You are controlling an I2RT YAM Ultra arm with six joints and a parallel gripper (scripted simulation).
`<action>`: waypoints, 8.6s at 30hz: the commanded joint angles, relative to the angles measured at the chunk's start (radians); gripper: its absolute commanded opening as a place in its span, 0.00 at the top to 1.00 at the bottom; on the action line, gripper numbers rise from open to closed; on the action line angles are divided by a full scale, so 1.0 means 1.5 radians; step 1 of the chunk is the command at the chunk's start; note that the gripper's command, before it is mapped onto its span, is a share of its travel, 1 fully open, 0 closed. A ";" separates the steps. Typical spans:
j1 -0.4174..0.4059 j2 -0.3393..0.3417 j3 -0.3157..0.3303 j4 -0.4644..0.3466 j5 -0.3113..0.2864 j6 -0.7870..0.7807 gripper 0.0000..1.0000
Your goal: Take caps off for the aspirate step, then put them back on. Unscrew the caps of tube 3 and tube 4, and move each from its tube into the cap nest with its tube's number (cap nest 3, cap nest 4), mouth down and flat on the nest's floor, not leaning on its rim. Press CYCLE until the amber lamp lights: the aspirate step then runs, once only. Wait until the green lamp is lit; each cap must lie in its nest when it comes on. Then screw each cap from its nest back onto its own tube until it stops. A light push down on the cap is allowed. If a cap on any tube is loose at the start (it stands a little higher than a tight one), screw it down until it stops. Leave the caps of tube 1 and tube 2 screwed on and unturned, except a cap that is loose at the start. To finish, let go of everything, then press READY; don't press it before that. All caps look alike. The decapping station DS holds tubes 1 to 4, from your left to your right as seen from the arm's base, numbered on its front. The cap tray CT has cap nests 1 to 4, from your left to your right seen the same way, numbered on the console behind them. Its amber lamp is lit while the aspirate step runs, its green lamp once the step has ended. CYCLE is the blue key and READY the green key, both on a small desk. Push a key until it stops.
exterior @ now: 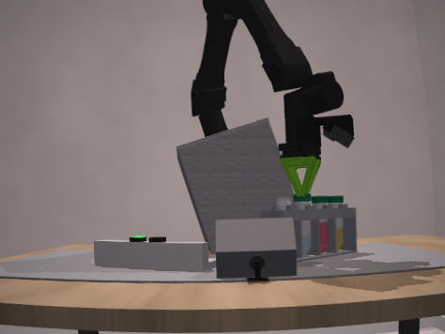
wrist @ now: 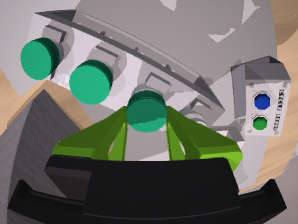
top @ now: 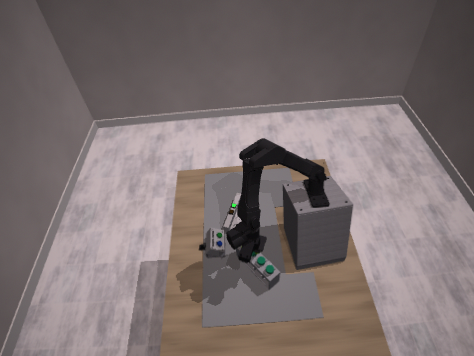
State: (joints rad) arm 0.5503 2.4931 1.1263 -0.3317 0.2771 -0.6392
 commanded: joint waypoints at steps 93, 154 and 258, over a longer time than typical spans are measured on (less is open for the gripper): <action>-0.004 0.015 0.006 0.018 0.001 0.657 1.00; -0.004 0.015 0.014 0.010 0.001 0.168 1.00; -0.004 0.016 0.013 0.012 0.001 0.390 1.00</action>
State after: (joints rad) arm 0.5415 2.5267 1.1404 -0.3157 0.2787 -0.1795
